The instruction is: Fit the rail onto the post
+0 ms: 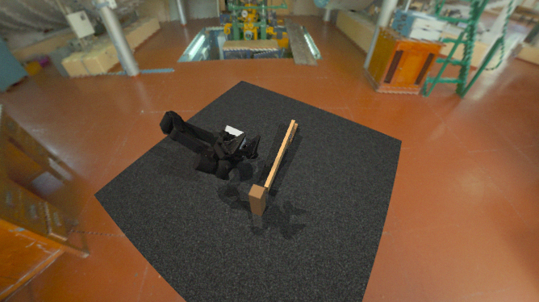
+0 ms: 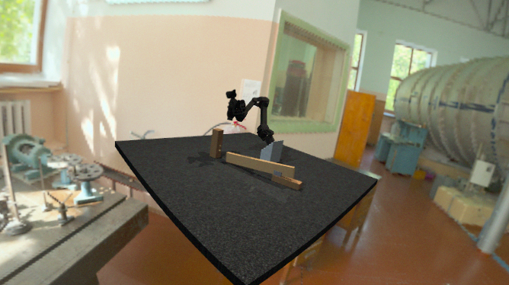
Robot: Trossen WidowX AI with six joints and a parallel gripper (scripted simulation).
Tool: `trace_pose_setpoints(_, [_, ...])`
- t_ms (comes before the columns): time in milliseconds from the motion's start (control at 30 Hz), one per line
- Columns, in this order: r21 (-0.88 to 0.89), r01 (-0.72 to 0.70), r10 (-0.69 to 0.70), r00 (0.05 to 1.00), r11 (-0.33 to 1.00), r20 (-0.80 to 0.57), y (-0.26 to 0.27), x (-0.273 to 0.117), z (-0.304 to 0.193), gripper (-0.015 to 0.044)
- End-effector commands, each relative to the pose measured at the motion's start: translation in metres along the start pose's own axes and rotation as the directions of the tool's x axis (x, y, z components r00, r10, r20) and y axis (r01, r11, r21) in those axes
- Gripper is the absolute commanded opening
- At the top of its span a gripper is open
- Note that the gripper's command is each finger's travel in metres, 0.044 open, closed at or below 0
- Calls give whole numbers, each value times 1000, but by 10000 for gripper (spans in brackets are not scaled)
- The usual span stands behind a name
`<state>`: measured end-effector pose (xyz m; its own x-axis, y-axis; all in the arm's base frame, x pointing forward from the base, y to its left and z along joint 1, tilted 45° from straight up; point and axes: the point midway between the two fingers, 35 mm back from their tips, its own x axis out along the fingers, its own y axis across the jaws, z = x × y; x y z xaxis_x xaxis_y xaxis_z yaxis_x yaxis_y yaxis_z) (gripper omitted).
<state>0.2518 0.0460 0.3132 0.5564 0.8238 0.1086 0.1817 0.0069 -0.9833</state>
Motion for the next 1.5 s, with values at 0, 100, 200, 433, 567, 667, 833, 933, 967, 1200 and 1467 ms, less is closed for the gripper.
trace_pose_setpoints(0, [12, 3, -3, 1000, 1000, -7, 0, 1, -2, 426])
trace_pose_setpoints(100, [177, 34, -14, 993, 984, -116, 10, 11, -34, 440])
trace_pose_setpoints(200, [372, 54, 47, 965, 927, -257, 37, 23, -71, 440])
trace_pose_setpoints(433, [648, 34, 325, 845, 761, -426, 113, 36, -113, 440])
trace_pose_setpoints(567, [739, 6, 482, 754, 674, -446, 153, 36, -120, 440])
trace_pose_setpoints(667, [797, -23, 606, 663, 603, -439, 184, 33, -119, 440])
trace_pose_setpoints(833, [877, -90, 800, 462, 472, -383, 234, 21, -108, 440])
trace_pose_setpoints(933, [912, -142, 894, 306, 384, -328, 260, 9, -95, 440])
trace_pose_setpoints(967, [922, -162, 919, 248, 352, -308, 268, 4, -91, 440])
trace_pose_setpoints(1200, [943, -321, 961, -221, 90, -167, 305, -39, -48, 440])
trace_pose_setpoints(1467, [819, -507, 678, -704, -269, -214, 289, -85, -22, 440])
